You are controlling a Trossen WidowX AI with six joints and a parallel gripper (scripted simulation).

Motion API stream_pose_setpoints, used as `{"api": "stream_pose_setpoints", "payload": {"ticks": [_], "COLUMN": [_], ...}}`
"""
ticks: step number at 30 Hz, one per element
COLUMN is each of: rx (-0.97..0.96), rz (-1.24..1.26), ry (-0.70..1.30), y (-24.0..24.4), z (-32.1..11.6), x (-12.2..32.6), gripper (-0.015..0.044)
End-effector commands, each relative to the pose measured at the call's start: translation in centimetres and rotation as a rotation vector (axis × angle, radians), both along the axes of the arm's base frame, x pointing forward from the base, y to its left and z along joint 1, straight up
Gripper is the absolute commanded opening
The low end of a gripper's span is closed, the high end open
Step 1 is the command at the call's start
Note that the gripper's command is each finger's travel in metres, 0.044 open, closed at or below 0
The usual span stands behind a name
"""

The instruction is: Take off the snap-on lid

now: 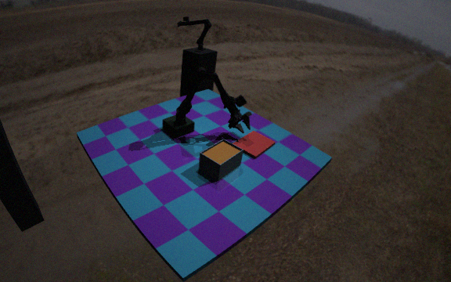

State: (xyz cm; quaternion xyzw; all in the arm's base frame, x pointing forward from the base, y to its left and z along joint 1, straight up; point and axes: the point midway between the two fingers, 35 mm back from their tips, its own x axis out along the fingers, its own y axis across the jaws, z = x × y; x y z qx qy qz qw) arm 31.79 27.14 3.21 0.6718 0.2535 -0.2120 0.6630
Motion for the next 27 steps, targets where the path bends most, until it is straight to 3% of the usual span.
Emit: {"api": "stream_pose_setpoints", "payload": {"ticks": [1,4,27], "rx": [-0.002,-0.002,-0.002], "rz": [-0.001,-0.001,-0.001], "ry": [0.003,0.003,0.008], "y": [-0.1,-0.1,-0.4], "z": [-0.1,-0.1,-0.3], "x": [-0.6,-1.2,-5.9], "gripper": [0.038,0.044,0.044]}}
